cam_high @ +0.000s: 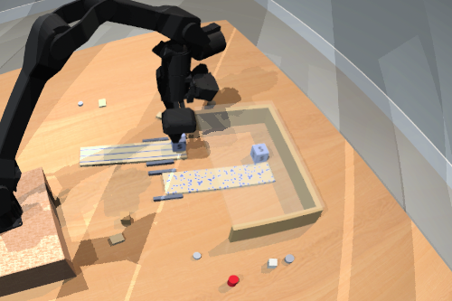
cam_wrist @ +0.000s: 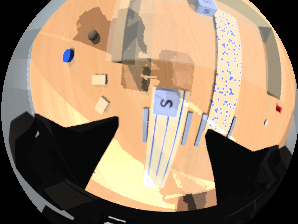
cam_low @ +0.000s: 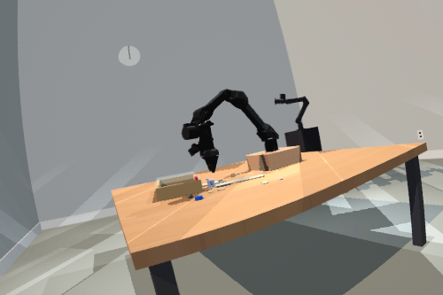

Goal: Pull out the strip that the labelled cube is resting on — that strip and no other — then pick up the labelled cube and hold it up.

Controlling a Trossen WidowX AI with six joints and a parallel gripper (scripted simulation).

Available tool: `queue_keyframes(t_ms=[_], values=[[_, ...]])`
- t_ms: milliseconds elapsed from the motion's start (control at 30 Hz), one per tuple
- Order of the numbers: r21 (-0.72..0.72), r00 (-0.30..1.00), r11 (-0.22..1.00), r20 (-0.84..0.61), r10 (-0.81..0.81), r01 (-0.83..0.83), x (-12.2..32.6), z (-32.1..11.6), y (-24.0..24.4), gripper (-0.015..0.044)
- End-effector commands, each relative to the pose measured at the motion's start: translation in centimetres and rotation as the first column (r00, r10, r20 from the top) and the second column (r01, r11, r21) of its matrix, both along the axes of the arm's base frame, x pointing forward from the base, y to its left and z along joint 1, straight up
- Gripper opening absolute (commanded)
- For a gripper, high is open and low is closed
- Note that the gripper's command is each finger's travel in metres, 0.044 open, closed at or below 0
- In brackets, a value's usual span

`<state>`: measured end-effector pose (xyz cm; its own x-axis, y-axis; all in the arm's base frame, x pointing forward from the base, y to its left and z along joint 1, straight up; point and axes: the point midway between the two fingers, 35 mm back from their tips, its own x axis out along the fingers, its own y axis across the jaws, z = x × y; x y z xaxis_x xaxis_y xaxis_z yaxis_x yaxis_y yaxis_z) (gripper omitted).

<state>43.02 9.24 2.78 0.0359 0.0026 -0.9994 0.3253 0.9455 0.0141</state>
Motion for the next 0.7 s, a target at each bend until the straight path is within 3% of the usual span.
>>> queue_keyframes(t_ms=[0,33,267,667], values=[[0.0,1.0,1.0,-0.002,0.002,-0.002,1.3,-0.1,-0.5,0.044],[0.0,1.0,1.0,-0.002,0.002,-0.002,1.4,-0.1,-0.5,0.044],[0.0,1.0,1.0,-0.002,0.002,-0.002,1.4,-1.0,-0.5,0.0256],[0.0,1.0,1.0,-0.002,0.002,-0.002,1.5,-2.9,-0.5,0.025]])
